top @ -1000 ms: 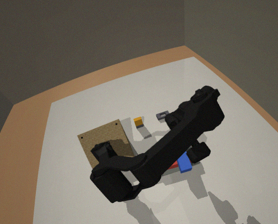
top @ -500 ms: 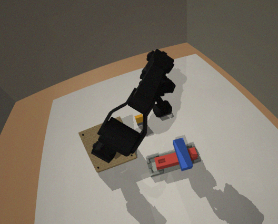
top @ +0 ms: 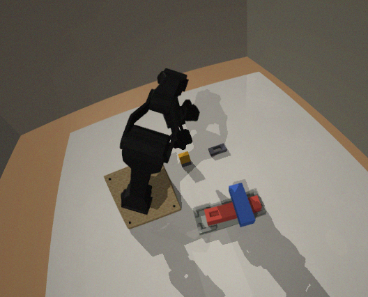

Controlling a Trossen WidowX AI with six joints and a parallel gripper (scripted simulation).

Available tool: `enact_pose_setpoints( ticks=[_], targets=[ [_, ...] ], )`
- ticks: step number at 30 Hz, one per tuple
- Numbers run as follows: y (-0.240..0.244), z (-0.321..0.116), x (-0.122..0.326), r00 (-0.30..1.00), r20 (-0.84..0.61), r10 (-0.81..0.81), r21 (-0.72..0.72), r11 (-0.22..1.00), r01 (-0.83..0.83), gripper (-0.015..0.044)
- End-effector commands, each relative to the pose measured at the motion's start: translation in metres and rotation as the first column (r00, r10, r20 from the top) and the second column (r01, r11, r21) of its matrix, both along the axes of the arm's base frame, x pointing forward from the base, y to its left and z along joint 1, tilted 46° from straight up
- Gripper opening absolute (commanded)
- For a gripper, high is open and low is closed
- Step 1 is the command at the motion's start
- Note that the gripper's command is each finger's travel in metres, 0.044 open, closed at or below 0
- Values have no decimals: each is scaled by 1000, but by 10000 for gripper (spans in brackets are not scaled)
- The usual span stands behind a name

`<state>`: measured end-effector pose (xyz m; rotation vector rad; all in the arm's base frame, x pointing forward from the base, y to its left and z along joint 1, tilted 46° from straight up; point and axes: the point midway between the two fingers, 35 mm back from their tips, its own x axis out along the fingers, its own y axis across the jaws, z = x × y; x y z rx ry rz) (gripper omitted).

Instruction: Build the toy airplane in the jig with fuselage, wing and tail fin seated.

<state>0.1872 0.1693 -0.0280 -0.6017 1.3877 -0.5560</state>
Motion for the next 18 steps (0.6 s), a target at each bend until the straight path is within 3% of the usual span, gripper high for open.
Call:
enact_pose_setpoints(
  ticks=[1, 18],
  targets=[
    [-31, -25, 0, 1000, -13, -6, -29, 1000, 6, 440],
    [-51, -45, 3, 1000, -13, -6, -29, 1000, 6, 440]
  ],
)
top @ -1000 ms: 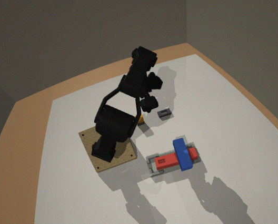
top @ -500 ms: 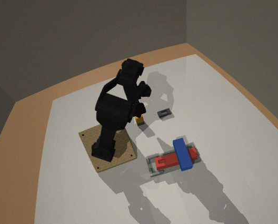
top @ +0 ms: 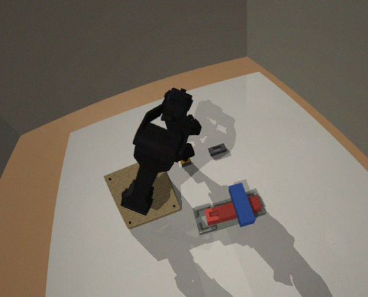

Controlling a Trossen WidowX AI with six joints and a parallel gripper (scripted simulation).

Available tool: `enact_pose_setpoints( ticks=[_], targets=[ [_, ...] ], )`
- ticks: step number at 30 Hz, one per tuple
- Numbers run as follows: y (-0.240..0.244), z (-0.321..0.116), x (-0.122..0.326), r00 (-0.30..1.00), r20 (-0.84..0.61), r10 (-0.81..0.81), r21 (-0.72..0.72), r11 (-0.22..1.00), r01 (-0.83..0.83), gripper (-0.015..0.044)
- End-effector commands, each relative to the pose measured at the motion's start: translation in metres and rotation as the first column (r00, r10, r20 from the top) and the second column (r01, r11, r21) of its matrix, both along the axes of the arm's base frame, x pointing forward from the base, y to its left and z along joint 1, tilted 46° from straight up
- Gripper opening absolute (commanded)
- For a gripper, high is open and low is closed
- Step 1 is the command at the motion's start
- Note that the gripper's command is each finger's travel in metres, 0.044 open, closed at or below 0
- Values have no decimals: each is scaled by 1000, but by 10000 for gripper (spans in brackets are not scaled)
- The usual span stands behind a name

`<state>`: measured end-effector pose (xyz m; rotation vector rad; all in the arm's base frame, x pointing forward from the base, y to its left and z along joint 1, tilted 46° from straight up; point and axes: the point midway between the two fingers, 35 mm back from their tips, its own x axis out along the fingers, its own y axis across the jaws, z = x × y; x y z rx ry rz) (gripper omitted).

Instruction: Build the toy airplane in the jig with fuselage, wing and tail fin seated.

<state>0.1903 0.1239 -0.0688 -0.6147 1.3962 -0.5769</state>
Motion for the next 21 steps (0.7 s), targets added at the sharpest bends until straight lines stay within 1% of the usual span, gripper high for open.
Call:
enact_pose_setpoints(
  ticks=[1, 21],
  targets=[
    [-7, -5, 0, 1000, -3, 4, -8, 1000, -4, 440],
    [-30, -27, 3, 1000, -3, 4, -10, 1000, -4, 440]
  ],
)
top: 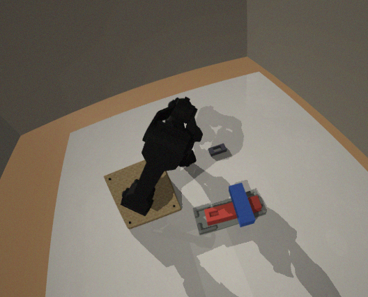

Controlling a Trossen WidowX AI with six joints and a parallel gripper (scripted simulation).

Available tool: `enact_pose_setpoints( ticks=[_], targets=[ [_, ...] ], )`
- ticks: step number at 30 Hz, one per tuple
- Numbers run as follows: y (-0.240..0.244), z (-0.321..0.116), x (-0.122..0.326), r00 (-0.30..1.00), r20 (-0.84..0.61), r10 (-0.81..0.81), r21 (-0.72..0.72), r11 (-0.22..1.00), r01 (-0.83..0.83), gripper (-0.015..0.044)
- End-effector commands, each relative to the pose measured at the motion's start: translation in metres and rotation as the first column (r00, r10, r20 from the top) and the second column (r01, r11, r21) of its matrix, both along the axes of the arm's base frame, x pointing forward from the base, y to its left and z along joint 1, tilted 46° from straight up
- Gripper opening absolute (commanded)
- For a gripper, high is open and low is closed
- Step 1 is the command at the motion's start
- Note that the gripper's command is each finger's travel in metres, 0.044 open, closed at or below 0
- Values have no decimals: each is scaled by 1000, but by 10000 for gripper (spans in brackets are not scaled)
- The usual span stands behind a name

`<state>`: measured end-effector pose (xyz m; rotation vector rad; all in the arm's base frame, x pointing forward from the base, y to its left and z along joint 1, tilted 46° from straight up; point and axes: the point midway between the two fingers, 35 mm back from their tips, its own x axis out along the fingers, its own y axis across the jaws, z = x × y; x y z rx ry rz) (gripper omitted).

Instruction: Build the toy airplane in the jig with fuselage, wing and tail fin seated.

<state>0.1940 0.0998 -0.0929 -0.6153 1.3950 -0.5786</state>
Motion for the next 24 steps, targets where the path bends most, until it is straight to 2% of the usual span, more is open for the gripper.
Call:
enact_pose_setpoints(
  ticks=[1, 7, 21, 24],
  targets=[
    [-7, -4, -1, 1000, -4, 5, -9, 1000, -5, 440],
    [-12, -9, -1, 1000, -3, 4, -10, 1000, -4, 440],
    [-12, -9, -1, 1000, -3, 4, -10, 1000, -4, 72],
    [-12, -9, -1, 1000, -3, 4, -10, 1000, -4, 53]
  ],
)
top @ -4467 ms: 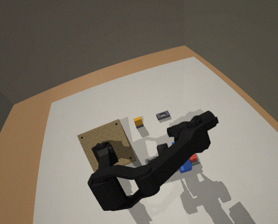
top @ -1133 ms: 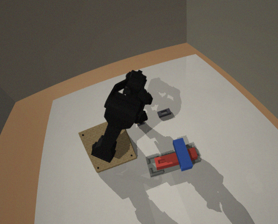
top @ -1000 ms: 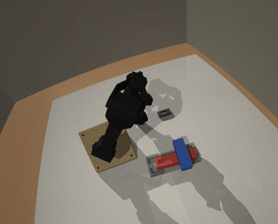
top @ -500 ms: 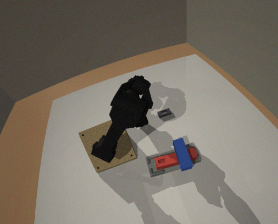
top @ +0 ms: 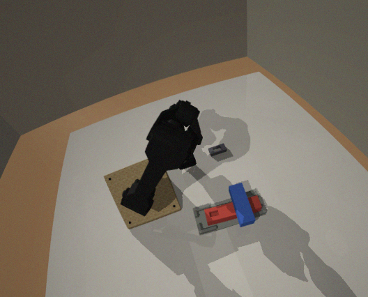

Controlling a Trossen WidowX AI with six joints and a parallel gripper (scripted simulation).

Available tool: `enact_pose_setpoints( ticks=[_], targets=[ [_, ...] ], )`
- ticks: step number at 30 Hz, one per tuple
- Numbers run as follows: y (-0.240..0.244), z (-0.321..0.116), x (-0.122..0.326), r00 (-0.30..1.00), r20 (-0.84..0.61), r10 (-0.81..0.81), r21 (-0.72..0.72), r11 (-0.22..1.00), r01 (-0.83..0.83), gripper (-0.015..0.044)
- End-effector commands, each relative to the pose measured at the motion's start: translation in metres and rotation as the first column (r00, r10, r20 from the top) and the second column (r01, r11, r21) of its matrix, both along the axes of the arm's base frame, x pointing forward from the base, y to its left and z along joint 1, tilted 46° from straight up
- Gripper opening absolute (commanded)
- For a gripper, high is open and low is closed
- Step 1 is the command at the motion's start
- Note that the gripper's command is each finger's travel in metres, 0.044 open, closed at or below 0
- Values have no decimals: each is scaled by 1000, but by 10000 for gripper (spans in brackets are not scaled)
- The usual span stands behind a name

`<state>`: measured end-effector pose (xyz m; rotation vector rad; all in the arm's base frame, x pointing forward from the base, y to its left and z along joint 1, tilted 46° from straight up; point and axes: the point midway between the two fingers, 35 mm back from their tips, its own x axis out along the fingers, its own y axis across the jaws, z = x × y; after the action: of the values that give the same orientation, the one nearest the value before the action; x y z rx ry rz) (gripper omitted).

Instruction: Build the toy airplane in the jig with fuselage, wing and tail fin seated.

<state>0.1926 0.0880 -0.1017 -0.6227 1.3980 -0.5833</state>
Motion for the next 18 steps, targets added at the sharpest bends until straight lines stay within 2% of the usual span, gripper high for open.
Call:
enact_pose_setpoints(
  ticks=[1, 4, 5, 18],
  targets=[
    [0, 0, 1, 1000, 1, 5, -2, 1000, -5, 46],
    [0, 0, 1, 1000, 1, 5, -2, 1000, -5, 26],
    [0, 0, 1, 1000, 1, 5, -2, 1000, -5, 0],
    [19, 10, 16, 998, 53, 34, 33, 999, -36, 0]
  ],
)
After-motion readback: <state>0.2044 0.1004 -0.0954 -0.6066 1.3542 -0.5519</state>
